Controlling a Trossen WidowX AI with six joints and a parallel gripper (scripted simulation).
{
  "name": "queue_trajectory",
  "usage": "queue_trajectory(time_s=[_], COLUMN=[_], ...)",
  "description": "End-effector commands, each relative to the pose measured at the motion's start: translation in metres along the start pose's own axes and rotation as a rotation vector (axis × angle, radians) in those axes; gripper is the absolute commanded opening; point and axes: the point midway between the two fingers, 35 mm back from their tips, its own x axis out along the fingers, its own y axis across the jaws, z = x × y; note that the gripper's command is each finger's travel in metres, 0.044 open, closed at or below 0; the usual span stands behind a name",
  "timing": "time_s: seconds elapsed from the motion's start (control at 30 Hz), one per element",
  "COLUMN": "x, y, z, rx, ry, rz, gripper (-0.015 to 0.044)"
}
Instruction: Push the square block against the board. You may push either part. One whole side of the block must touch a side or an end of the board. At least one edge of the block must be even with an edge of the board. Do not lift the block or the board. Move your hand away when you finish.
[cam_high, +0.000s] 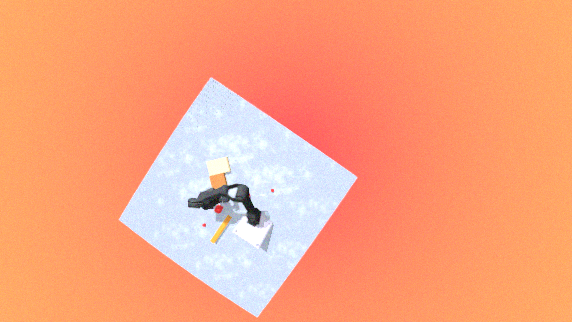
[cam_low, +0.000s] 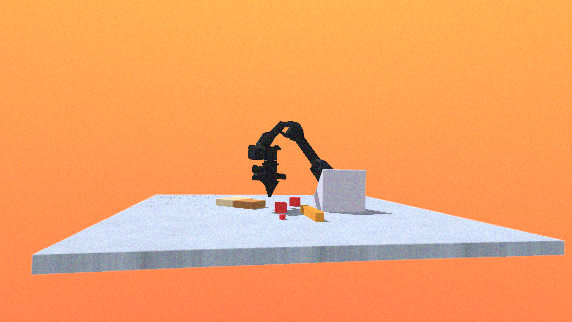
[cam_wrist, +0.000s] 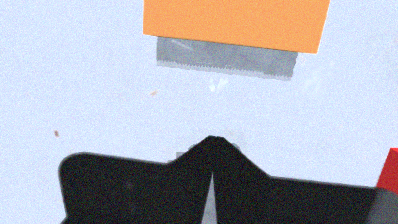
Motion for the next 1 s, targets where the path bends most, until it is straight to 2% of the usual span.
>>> queue_trajectory(time_s=[0.0,0.13,0.97], x=[-0.01,-0.009,-0.015], y=[0.0,0.004,0.046], z=[0.002,0.005,0.062], rx=[0.011,-0.048,-0.915], ry=[0.004,-0.007,-0.007], rz=[0.004,0.011,0.01], gripper=[0.0,0.0,0.0])
